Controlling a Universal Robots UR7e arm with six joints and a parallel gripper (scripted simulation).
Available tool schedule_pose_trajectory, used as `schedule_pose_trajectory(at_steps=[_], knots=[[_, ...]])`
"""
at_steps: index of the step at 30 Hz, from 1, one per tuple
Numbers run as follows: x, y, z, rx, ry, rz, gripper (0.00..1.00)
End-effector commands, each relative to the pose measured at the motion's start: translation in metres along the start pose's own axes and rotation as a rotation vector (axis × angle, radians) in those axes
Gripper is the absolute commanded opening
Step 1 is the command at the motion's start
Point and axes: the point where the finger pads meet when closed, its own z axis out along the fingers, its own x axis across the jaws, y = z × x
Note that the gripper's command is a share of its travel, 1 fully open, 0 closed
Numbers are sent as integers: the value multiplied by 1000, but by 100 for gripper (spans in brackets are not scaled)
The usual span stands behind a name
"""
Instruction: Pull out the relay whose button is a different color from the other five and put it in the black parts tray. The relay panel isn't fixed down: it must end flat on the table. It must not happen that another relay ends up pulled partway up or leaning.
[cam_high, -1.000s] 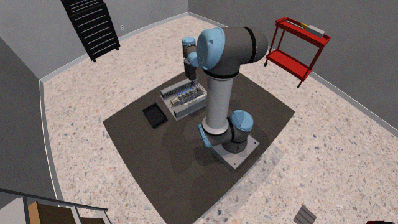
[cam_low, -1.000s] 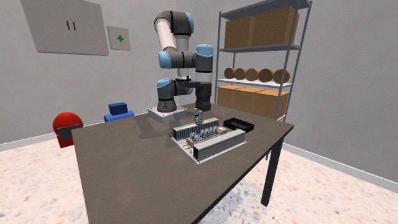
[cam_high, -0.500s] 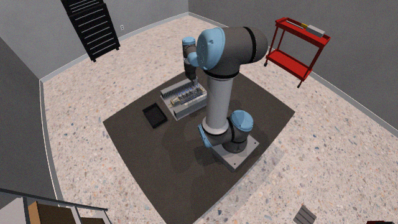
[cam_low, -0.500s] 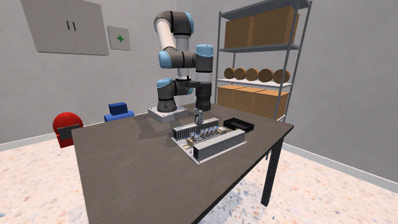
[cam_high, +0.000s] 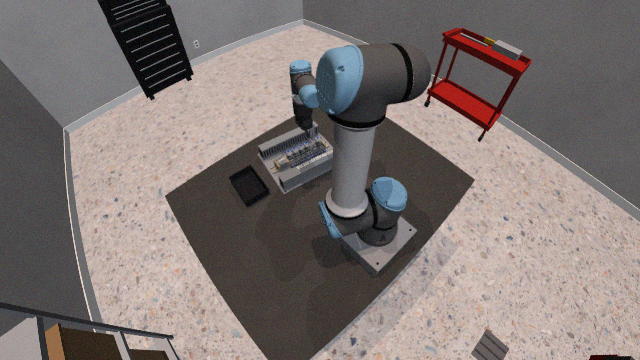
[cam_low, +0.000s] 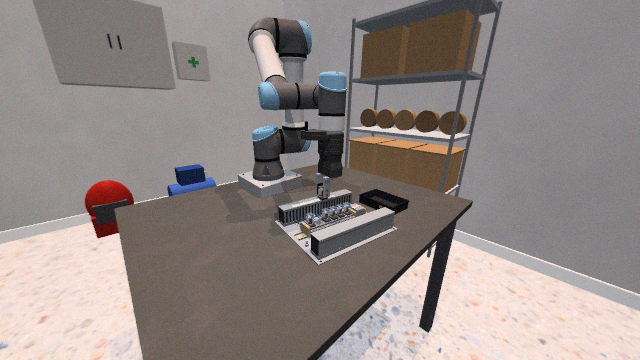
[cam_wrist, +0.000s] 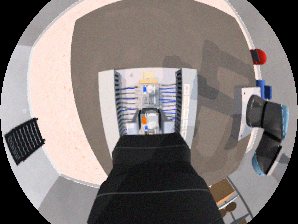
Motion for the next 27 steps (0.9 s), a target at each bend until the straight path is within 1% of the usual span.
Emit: schedule_pose_trajectory(at_steps=[1, 4, 6, 8, 14, 21, 23, 27], knots=[[-1, 15, -3, 2, -5, 0, 0], [0, 25, -3, 2, -5, 0, 0], [0, 25, -3, 2, -5, 0, 0], [0, 33, -3, 2, -5, 0, 0], [2, 58, -3, 2, -5, 0, 0], [4, 94, -3, 2, -5, 0, 0], [4, 94, -3, 2, -5, 0, 0], [5, 117, -4, 2, -5, 0, 0]])
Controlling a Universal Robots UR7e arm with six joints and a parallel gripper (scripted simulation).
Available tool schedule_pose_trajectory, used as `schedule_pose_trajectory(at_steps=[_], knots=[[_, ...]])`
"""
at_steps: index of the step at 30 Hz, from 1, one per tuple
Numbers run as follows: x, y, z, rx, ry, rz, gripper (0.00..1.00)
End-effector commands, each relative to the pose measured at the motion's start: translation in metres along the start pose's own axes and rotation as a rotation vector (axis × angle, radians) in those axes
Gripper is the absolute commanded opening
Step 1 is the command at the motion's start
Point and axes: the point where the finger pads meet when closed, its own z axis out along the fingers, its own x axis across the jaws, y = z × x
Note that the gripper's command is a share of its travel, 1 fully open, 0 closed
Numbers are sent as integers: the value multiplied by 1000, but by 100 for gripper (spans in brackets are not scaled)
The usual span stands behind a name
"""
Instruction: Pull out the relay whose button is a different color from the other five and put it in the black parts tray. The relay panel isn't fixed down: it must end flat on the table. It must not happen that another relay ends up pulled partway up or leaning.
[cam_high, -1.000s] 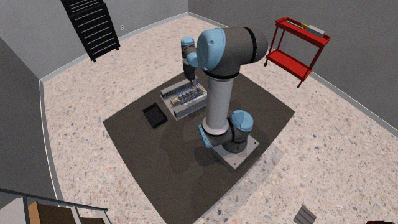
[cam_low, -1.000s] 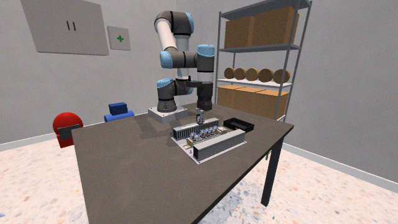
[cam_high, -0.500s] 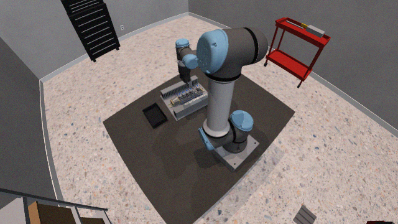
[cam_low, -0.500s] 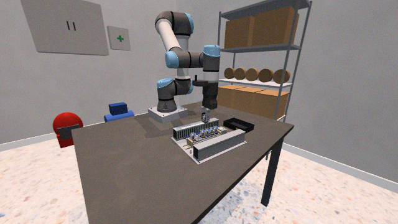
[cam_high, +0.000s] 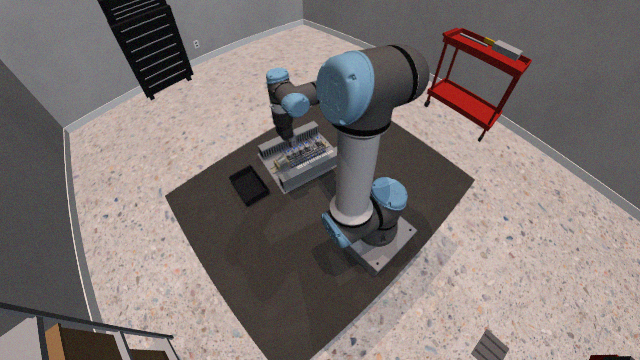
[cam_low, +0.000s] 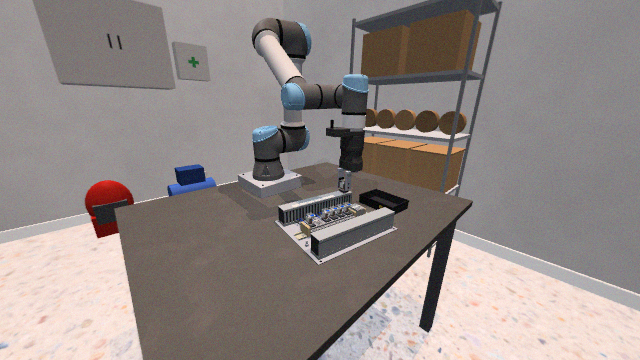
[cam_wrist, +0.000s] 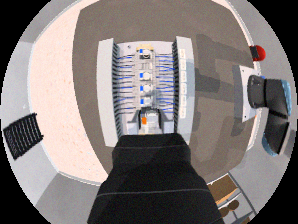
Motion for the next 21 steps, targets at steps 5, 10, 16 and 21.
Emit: schedule_pose_trajectory(at_steps=[5, 10, 16, 21], knots=[[0, 54, -2, 3, -3, 7, 0], [1, 84, -3, 3, -3, 7, 0], [2, 107, -3, 3, -3, 7, 0], [4, 136, -3, 3, -3, 7, 0]])
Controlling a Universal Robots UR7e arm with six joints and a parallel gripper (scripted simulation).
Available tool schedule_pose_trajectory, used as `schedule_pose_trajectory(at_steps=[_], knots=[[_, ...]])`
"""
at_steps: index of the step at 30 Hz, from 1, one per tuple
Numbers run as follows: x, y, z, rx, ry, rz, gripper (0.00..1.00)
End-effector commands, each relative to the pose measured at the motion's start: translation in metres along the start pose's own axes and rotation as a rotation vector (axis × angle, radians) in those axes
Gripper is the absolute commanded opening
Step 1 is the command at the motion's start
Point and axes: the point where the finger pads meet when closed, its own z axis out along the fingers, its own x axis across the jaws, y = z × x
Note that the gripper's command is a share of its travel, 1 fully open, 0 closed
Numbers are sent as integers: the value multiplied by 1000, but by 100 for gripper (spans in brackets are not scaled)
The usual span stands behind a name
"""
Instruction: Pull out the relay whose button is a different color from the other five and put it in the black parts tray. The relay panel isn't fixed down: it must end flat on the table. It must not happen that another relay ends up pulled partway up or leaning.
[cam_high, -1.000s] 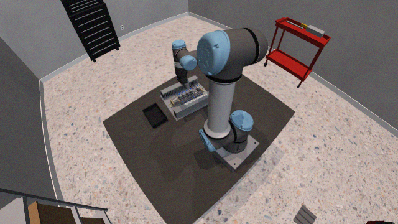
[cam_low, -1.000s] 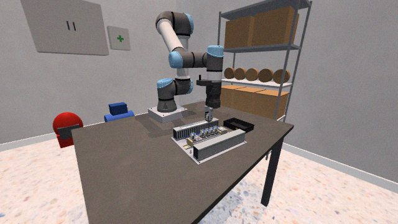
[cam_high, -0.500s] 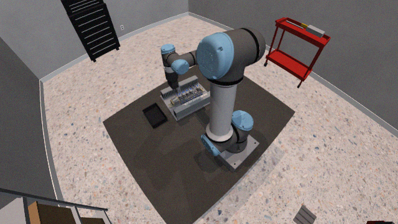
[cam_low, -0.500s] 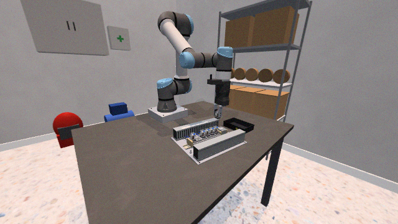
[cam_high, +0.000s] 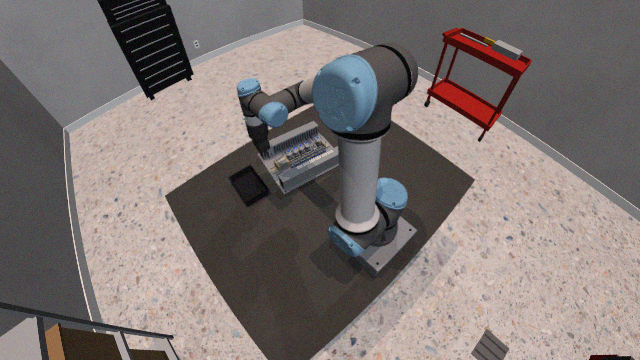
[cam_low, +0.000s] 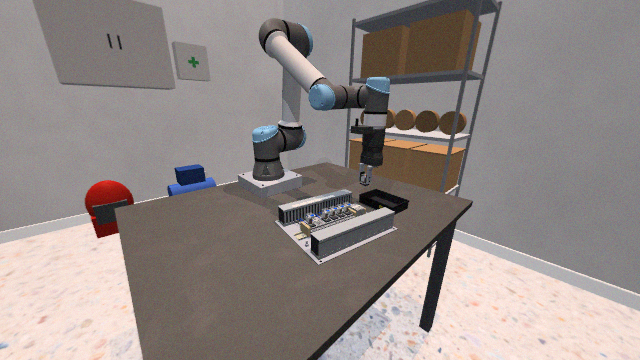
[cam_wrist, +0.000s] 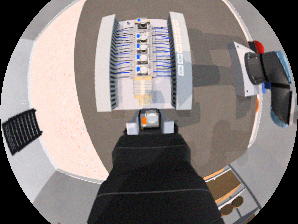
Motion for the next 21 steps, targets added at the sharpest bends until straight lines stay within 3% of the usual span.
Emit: schedule_pose_trajectory(at_steps=[1, 7, 21], knots=[[-1, 36, -2, 3, -2, 7, 0], [0, 66, -2, 3, -2, 7, 0], [3, 109, -2, 3, -2, 7, 0]])
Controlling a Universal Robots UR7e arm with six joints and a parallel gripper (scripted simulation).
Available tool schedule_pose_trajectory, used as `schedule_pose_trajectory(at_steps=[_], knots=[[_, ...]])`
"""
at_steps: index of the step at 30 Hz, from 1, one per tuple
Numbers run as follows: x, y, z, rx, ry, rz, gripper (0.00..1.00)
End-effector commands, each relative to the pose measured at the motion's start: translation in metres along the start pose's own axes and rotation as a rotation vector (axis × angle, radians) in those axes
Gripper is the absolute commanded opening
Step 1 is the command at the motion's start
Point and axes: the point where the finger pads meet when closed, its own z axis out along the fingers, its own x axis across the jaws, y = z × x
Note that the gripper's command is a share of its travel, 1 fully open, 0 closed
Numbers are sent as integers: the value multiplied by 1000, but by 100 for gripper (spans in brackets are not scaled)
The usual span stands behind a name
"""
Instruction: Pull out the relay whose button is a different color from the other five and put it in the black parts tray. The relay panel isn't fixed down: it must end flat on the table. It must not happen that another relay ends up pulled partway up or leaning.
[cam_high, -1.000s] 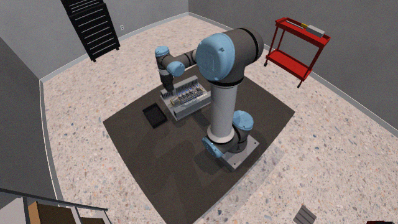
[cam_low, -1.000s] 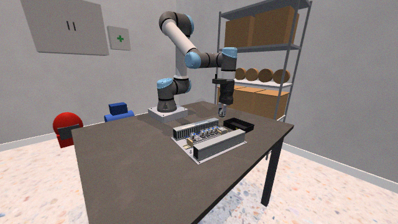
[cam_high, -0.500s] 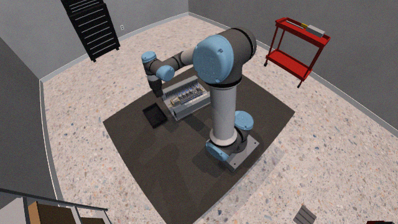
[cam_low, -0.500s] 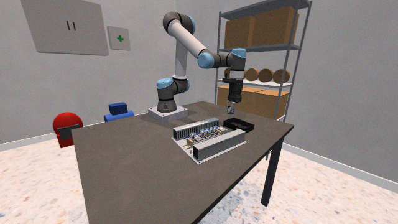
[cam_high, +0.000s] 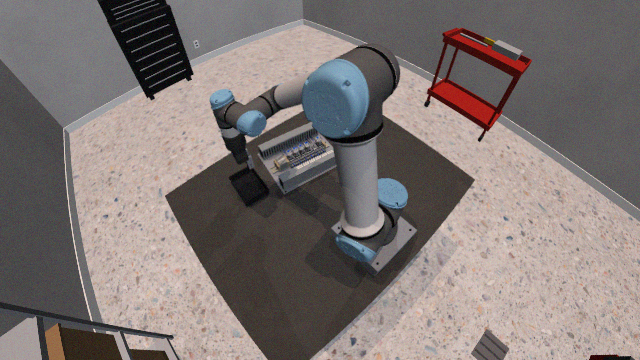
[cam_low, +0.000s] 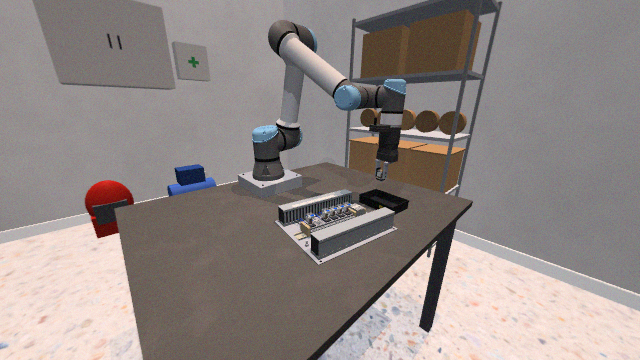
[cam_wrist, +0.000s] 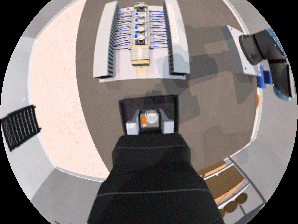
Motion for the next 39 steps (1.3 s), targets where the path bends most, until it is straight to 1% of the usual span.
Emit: schedule_pose_trajectory(at_steps=[1, 14, 39], knots=[[-1, 20, -2, 2, -3, 5, 0], [-1, 33, -2, 2, -3, 5, 0], [-1, 34, -2, 2, -3, 5, 0]])
